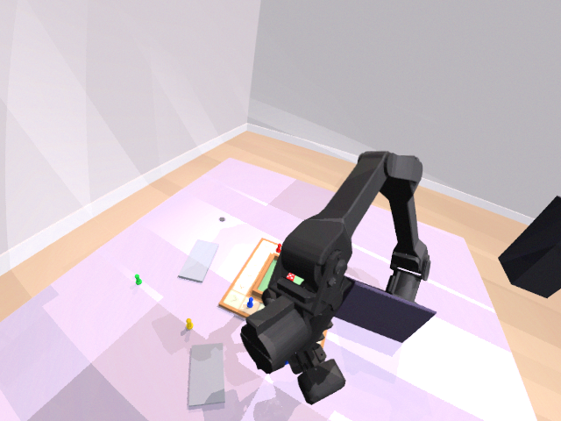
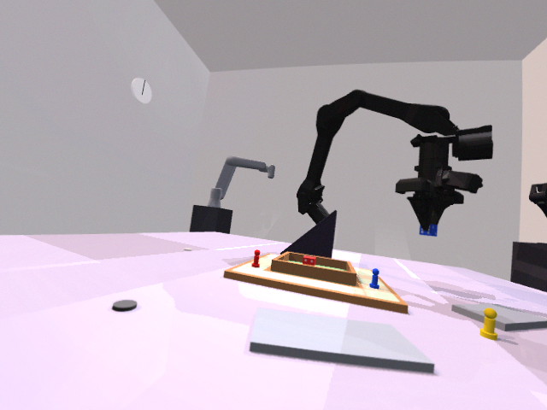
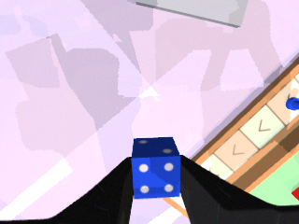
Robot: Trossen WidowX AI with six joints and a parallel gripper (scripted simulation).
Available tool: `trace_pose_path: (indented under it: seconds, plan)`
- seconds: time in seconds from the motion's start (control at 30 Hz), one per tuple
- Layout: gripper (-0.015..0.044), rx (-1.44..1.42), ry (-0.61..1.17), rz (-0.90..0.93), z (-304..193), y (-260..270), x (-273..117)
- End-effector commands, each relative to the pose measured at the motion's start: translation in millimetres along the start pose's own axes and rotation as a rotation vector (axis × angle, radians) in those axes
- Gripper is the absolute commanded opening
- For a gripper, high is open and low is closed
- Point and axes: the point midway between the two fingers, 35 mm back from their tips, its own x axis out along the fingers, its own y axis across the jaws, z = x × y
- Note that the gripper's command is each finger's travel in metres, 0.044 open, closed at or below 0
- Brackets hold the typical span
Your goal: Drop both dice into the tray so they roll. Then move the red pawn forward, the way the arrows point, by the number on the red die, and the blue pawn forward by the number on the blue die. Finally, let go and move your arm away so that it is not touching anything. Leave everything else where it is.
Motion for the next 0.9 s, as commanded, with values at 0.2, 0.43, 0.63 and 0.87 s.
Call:
trace_pose_path:
  seconds: [0.2, 0.43, 0.63, 0.87]
  plan:
    - [0.0, -0.207, -0.021, 0.009, -4.0, -62.5, 1.7]
    - [0.0, -0.35, -0.025, 0.006, -13.1, -101.6, 7.7]
    - [0.0, -0.472, -0.022, 0.0, -24.8, -133.9, 14.4]
    - [0.0, -0.612, -0.011, -0.007, -42.7, -169.6, 23.7]
